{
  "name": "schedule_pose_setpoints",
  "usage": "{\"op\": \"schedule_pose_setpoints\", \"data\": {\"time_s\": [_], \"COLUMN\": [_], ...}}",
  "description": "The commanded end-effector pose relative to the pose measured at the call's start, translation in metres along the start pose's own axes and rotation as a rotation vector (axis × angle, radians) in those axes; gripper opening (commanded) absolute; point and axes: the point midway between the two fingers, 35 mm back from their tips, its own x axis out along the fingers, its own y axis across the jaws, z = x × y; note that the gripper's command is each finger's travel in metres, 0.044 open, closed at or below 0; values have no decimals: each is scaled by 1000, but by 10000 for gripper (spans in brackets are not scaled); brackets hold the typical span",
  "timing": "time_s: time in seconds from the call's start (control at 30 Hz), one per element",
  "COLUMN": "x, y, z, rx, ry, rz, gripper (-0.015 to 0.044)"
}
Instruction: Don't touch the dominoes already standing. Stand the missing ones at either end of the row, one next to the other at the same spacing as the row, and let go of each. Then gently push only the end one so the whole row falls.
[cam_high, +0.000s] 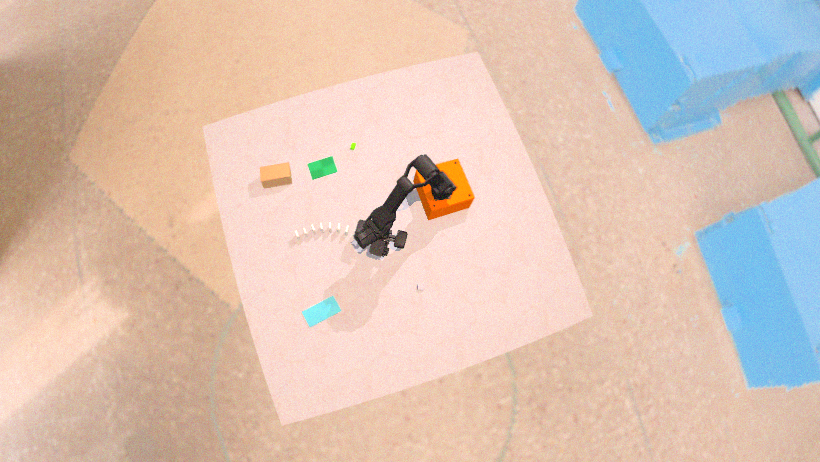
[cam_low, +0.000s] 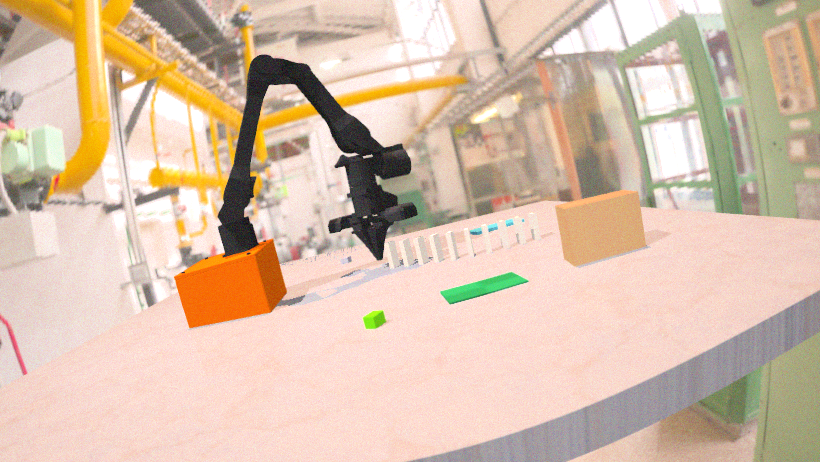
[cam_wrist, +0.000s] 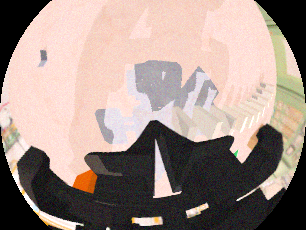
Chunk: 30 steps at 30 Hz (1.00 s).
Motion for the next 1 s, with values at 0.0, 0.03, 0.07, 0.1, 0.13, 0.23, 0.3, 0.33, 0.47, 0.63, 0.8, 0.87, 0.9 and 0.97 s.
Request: {"op": "schedule_pose_setpoints", "data": {"time_s": [0.0,0.03,0.07,0.1,0.13,0.23,0.3,0.33,0.47,0.63,0.8,0.87,0.9,0.97], "x": [0,0,0,0,0,-1,-1,-1,-1,-20,-57,-61,-61,-61], "y": [-9,-11,-12,-14,-15,-20,-24,-25,-32,-29,-50,-52,-52,-52], "z": [2,2,2,2,2,2,2,2,1,9,1,-1,-1,-1], "rx": [-3,-3,-3,-3,-3,-3,-3,-2,-2,-27,-6,-2,-2,-2], "ry": [-4,-4,-4,-4,-4,-4,-4,-4,-4,-11,-5,-4,-4,-4], "rz": [-6,-6,-6,-7,-7,-7,-8,-8,-8,3,-9,-11,-11,-11], "gripper": [0,0,0,0,0,0,0,0,0,0,0,0,0,0]}}
